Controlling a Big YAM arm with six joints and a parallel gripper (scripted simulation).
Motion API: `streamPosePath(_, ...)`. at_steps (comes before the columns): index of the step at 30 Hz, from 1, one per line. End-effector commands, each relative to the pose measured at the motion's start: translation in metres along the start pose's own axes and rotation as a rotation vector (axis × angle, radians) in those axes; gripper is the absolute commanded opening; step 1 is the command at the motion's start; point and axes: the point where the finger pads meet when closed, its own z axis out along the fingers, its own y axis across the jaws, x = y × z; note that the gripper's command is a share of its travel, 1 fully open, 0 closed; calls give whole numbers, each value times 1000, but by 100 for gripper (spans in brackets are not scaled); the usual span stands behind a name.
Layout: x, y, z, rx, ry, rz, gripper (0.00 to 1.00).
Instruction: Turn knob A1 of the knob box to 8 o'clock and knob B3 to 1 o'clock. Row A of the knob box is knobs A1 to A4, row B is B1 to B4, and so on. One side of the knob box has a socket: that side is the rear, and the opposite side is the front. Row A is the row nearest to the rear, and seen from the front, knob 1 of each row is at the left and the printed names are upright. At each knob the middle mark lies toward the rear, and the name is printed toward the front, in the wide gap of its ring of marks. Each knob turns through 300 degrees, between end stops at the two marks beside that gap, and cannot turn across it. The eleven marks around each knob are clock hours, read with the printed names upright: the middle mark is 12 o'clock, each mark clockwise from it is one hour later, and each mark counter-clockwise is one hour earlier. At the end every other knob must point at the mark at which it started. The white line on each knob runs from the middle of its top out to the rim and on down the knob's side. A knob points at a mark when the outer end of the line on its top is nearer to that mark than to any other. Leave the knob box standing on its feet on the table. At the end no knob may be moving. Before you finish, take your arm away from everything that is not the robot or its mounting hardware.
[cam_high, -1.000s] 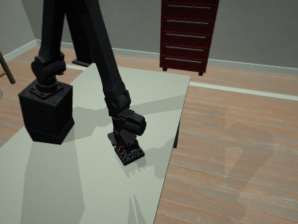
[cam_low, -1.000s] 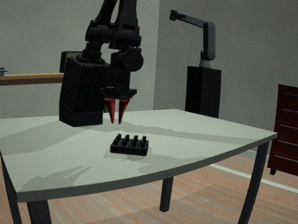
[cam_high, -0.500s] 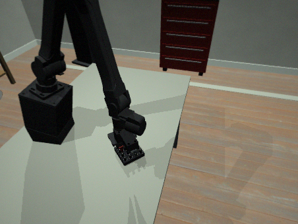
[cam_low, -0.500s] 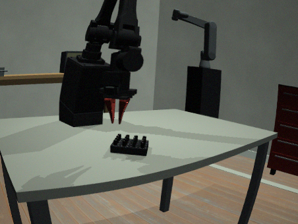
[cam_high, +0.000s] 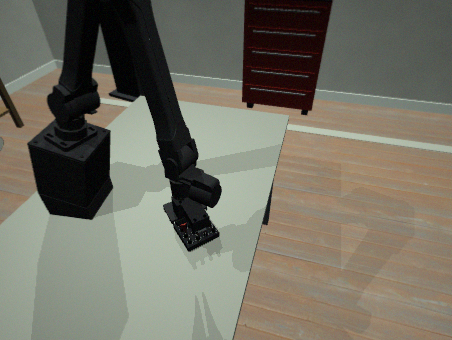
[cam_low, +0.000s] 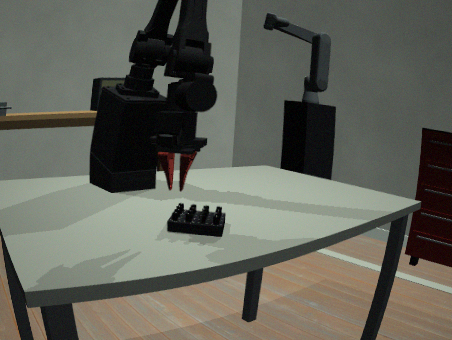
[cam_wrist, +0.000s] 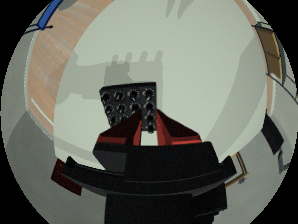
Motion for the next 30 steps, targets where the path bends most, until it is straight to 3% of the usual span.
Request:
streamPosePath(1, -13, 9, 3, -15, -25, -5, 19)
streamPosePath(30, -10, 9, 35, -13, -21, -2, 19)
